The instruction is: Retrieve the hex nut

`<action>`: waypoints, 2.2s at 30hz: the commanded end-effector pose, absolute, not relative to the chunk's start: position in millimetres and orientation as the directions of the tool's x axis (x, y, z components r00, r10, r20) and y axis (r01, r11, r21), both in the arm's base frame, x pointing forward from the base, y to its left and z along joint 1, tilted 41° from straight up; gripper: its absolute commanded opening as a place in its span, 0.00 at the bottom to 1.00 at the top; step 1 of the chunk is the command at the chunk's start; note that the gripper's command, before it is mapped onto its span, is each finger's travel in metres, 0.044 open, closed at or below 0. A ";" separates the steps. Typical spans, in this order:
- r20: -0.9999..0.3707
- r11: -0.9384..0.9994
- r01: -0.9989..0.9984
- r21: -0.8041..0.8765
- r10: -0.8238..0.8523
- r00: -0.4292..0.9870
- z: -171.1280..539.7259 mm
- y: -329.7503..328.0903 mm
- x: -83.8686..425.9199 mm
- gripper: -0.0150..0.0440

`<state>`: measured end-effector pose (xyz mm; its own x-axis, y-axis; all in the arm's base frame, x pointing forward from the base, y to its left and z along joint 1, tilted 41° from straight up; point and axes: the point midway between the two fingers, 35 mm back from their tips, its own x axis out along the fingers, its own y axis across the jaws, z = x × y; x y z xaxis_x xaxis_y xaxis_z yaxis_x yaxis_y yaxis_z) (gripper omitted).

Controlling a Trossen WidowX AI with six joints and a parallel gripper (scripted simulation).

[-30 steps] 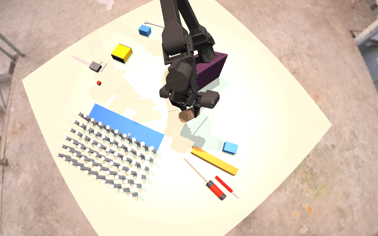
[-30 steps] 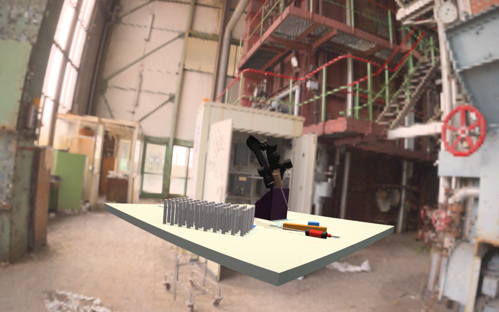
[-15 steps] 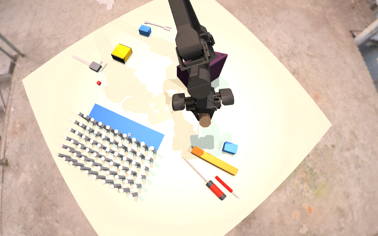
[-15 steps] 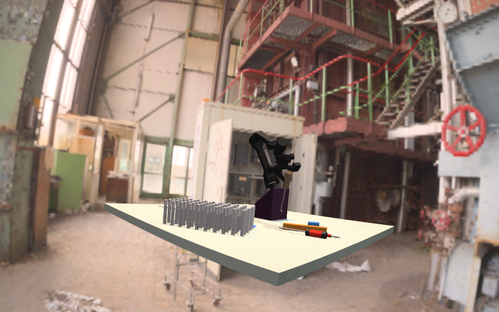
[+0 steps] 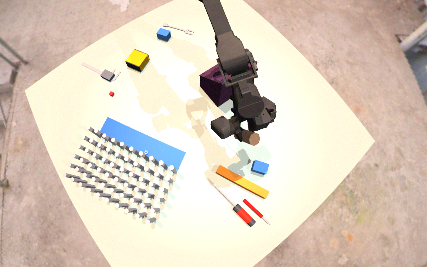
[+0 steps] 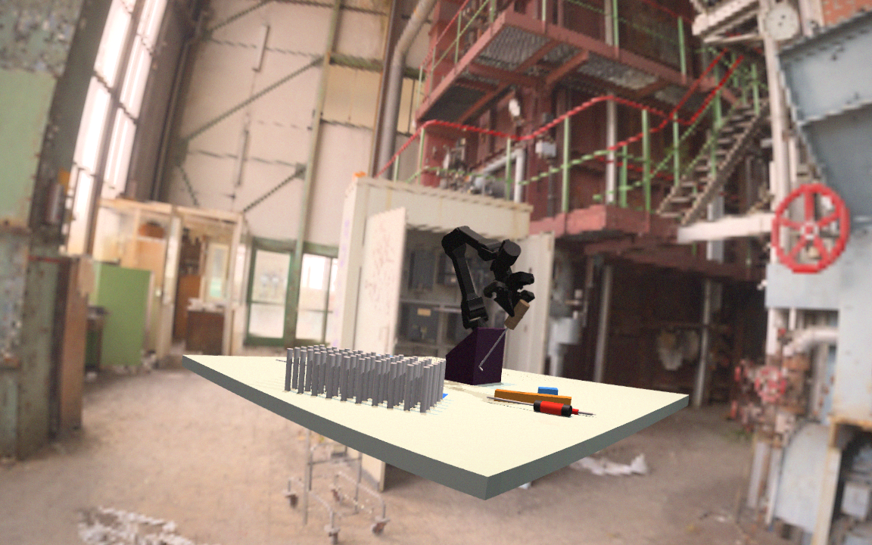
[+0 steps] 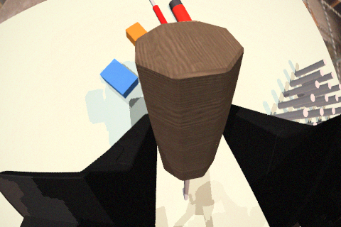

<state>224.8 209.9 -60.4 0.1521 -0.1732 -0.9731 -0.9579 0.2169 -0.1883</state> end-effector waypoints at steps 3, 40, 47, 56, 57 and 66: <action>-0.974 -0.006 -0.990 -0.143 -0.179 0.141 -69.8 224.0 214.4 0.25; -0.961 -0.929 -0.309 0.203 -0.250 0.118 -123.1 275.3 140.5 0.25; -0.957 -0.963 -0.077 0.257 -0.265 0.119 -133.8 281.1 124.7 0.25; -0.951 -0.928 0.216 0.304 -0.284 0.122 -147.8 286.6 104.3 0.25; -0.950 -0.918 0.248 0.308 -0.286 0.122 -149.4 287.0 102.1 0.25; -0.943 -0.790 0.518 0.328 -0.306 0.130 -163.2 290.0 81.4 0.25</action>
<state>90.0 287.1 -157.0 0.1265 -0.3009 -0.9452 0.4135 -0.8501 0.3259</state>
